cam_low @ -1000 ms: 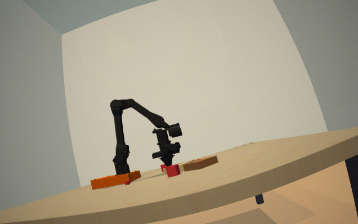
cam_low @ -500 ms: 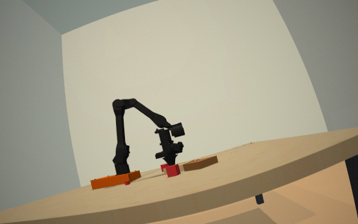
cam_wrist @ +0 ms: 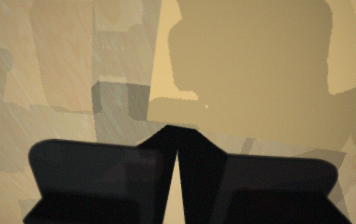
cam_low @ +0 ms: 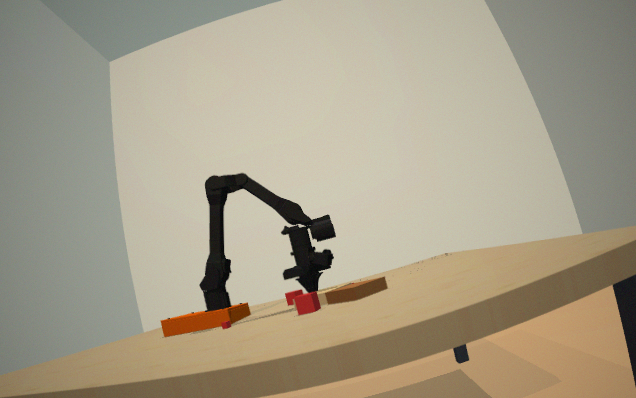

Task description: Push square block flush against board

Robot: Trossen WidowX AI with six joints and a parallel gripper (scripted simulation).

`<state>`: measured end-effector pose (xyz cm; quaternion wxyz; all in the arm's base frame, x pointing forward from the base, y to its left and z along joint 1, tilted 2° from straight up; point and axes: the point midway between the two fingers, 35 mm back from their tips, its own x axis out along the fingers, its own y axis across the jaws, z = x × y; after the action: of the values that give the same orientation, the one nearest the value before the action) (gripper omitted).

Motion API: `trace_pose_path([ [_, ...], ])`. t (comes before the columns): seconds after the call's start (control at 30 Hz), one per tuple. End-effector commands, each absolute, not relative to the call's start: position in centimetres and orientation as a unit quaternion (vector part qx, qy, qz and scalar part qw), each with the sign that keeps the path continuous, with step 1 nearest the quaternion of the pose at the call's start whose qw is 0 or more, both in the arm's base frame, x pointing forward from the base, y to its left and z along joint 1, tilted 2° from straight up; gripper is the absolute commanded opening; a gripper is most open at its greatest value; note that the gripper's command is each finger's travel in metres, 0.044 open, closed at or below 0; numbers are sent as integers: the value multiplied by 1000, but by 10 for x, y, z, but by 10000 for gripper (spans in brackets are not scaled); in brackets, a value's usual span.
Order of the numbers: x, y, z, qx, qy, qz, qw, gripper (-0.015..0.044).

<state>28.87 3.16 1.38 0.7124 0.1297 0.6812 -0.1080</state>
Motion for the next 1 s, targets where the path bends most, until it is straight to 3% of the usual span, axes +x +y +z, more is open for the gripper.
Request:
trace_pose_path([
  [0.0, 297, 28, 14, 128, 681, -108, 713, 0],
  [0.97, 340, 7, 17, 128, 679, -108, 714, 0],
])
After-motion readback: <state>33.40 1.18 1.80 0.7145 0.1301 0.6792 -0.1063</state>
